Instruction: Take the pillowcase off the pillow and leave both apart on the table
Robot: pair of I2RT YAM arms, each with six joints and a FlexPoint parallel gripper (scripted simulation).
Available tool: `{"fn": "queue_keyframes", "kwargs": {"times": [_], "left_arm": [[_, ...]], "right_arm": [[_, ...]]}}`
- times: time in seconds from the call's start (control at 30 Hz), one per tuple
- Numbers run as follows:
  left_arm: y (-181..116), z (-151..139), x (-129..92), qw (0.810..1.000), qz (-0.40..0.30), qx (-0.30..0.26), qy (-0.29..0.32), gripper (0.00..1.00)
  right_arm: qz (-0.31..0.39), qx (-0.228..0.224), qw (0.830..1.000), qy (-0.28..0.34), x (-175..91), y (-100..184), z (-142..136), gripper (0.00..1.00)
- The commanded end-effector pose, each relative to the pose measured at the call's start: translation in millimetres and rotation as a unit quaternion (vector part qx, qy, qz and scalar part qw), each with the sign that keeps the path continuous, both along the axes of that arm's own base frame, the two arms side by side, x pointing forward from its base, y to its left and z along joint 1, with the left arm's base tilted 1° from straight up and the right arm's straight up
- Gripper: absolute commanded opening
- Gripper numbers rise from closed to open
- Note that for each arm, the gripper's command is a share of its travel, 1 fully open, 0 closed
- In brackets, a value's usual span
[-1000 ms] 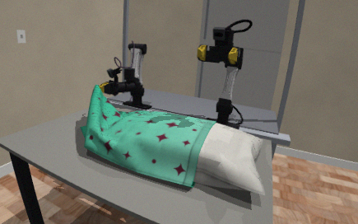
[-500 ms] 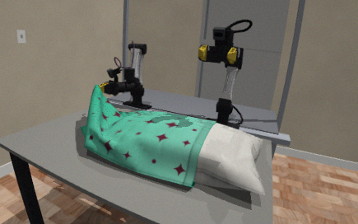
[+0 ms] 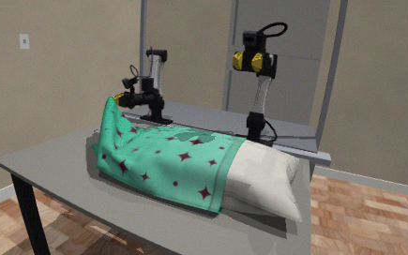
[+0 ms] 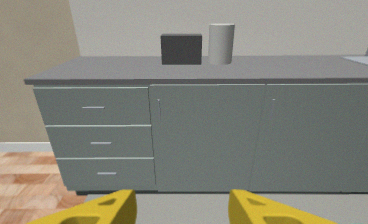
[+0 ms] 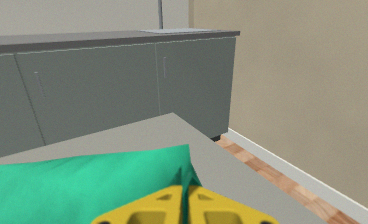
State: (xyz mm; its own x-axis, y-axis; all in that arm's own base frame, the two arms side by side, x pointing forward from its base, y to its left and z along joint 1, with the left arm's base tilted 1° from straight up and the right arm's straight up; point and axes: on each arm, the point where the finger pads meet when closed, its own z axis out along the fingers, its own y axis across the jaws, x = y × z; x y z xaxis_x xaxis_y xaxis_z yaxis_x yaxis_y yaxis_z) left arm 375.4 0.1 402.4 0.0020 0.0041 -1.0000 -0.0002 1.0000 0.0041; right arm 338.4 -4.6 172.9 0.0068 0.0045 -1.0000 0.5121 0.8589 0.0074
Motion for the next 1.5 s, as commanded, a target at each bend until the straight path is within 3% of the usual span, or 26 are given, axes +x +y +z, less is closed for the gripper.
{"fn": "queue_keyframes", "kwargs": {"times": [0.0,0.1,0.4,0.67,1.03,1.17,1.47], "left_arm": [[-3,11,-2,1.000,-0.005,-0.002,-0.013,0.45],[9,16,-10,1.000,0.004,-0.007,-0.006,0.45],[62,-31,-13,0.994,0.050,-0.028,0.093,0.45],[97,-45,-30,0.986,0.091,-0.048,0.128,0.45],[160,-82,-65,0.959,0.170,-0.108,0.202,0.45],[171,-86,-73,0.954,0.183,-0.111,0.212,0.45],[212,-114,-118,0.913,0.256,-0.191,0.254,0.45]], "right_arm": [[-0.003,0.001,1.000,-0.007,-1,-2,4,0.00],[-0.003,-0.001,1.000,-0.007,-4,-3,4,0.00],[-0.003,-0.001,1.000,-0.007,-4,-3,4,0.00],[-0.003,-0.001,1.000,-0.007,-4,-3,4,0.00],[-0.003,-0.001,1.000,-0.007,-4,-3,4,0.00],[-0.003,-0.001,1.000,-0.007,-4,-3,4,0.00],[-0.003,-0.001,1.000,-0.007,-4,-3,4,0.00]]}}
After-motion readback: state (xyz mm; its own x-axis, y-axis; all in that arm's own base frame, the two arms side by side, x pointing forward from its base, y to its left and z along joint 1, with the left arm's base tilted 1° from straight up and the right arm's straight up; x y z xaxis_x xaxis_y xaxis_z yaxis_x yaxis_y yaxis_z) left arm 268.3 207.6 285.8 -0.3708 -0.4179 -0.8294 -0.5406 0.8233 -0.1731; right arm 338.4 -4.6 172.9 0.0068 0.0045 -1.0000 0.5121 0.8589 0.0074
